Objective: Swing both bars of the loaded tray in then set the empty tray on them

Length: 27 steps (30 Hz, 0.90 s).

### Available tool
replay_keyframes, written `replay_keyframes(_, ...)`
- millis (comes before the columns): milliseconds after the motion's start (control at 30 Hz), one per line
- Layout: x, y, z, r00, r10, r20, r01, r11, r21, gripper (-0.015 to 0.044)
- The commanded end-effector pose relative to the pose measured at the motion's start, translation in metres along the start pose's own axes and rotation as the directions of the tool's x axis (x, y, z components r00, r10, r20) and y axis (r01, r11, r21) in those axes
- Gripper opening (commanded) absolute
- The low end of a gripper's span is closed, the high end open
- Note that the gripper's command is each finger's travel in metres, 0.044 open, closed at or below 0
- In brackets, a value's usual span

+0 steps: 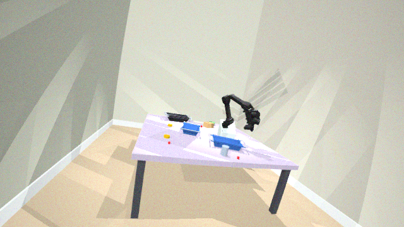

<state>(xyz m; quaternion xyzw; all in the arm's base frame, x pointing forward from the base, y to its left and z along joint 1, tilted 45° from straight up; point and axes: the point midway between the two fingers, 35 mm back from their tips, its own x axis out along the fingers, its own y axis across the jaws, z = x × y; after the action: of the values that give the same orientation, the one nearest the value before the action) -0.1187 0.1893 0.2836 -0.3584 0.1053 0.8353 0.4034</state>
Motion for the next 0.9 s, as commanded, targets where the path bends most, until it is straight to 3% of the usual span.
replay_keyframes(0,0.003,-0.041,0.013,0.995,-0.102,0.008,0.102,0.993,0.064,0.0085)
replay_keyframes(367,-0.018,-0.194,-0.001,0.903,-0.424,-0.066,0.428,0.878,0.214,0.0085)
replay_keyframes(533,-0.047,-0.260,-0.032,0.828,-0.545,-0.131,0.560,0.789,0.252,0.0085)
replay_keyframes(867,-0.117,-0.331,-0.117,0.701,-0.656,-0.280,0.706,0.694,0.141,0.0085)
